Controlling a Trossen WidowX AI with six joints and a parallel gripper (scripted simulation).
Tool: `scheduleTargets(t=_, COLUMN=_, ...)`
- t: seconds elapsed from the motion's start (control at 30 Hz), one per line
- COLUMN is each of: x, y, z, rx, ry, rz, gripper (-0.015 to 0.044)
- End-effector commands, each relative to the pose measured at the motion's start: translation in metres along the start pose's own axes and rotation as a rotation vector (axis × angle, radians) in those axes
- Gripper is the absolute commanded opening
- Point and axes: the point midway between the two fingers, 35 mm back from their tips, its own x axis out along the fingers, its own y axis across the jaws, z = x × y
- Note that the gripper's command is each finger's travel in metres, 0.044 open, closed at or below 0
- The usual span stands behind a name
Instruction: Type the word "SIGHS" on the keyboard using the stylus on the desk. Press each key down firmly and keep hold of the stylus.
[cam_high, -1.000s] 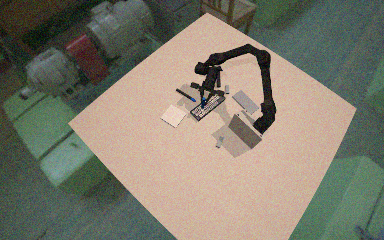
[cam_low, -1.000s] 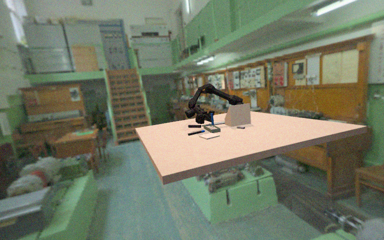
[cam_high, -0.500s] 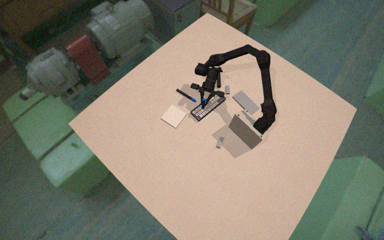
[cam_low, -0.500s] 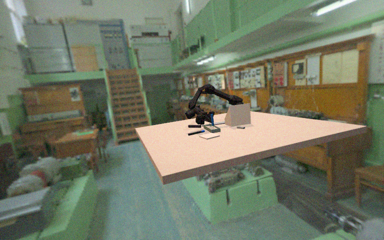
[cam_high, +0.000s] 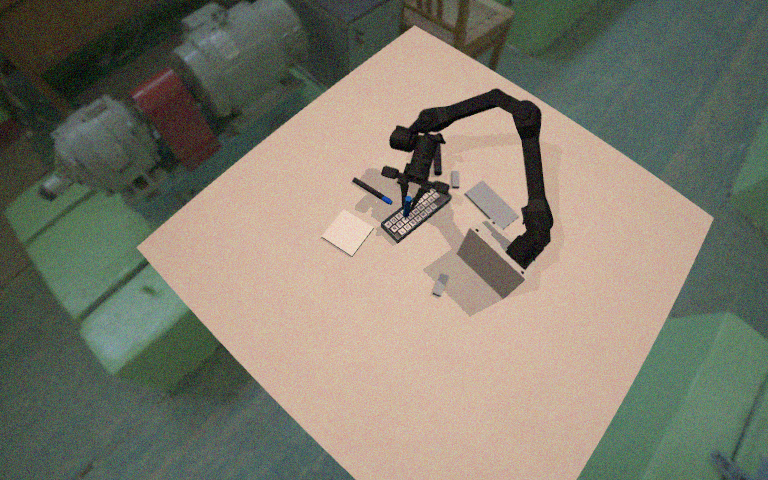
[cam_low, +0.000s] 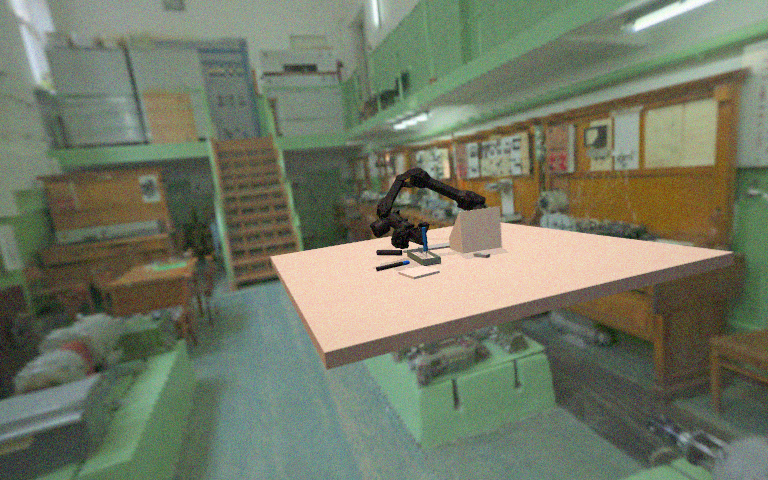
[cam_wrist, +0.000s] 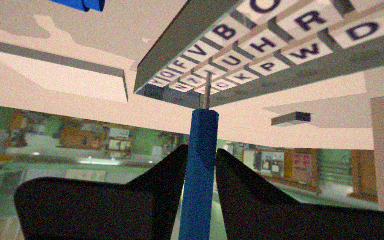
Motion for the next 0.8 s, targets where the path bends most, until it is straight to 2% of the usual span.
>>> scheduleTargets(t=0.0, x=-0.007, y=0.0, z=-0.013, rx=0.001, ry=-0.001, rz=-0.001, gripper=0.0081)
scheduleTargets(t=0.1, x=-0.015, y=-0.001, z=-0.028, rx=0.001, ry=0.0, rz=-0.001, gripper=0.0081)
scheduleTargets(t=0.3, x=-0.015, y=0.0, z=-0.027, rx=-0.012, ry=-0.007, rz=0.001, gripper=0.0084)
scheduleTargets(t=0.5, x=-0.015, y=0.0, z=-0.027, rx=-0.012, ry=-0.007, rz=0.001, gripper=0.0044)
scheduleTargets(t=0.57, x=-0.018, y=-0.003, z=-0.026, rx=-0.011, ry=-0.007, rz=0.001, gripper=0.0)
scheduleTargets(t=0.77, x=-0.045, y=-0.027, z=-0.012, rx=-0.005, ry=-0.007, rz=0.0, gripper=0.0)
